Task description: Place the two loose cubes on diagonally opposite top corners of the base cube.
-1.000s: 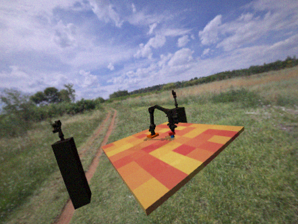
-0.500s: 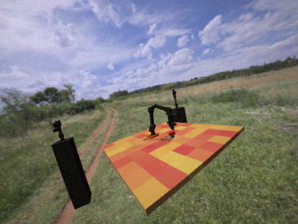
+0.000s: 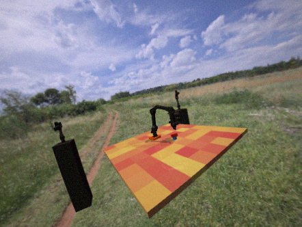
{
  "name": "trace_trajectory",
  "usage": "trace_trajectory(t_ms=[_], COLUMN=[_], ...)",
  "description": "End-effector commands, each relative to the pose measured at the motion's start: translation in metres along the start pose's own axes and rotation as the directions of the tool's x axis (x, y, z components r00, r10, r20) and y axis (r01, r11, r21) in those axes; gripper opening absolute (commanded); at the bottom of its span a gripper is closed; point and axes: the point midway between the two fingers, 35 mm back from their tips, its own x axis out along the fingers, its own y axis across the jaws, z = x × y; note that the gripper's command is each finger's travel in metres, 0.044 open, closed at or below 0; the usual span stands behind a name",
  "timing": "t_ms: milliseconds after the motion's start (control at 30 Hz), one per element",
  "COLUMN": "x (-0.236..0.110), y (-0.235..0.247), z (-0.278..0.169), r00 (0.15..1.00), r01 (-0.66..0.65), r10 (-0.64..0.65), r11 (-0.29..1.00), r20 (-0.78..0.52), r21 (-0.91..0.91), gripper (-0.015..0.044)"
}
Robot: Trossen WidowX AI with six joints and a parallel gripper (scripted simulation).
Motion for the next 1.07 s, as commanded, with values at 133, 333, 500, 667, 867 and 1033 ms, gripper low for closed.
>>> trace_trajectory(t_ms=[133,333,500,667,867,1033], x=[-0.008,-0.007,-0.01,-0.01,-0.01,-0.01], y=[0.0,0.008,0.071,0.092,0.092,0.092], z=[0.0,0.007,0.054,0.065,0.065,0.065], r00=[1.0,1.0,1.0,1.0,1.0,1.0], r01=[0.0,-0.003,-0.01,-0.012,-0.012,-0.012], r10=[0.0,0.003,0.01,0.012,0.012,0.012], r11=[1.0,1.0,1.0,1.0,1.0,1.0], r20=[0.0,0.0,0.005,0.005,0.005,0.005], r21=[0.0,-0.001,-0.001,-0.002,-0.002,-0.002], gripper=[0.031,0.04,0.04,0.04,0.04,0.04])
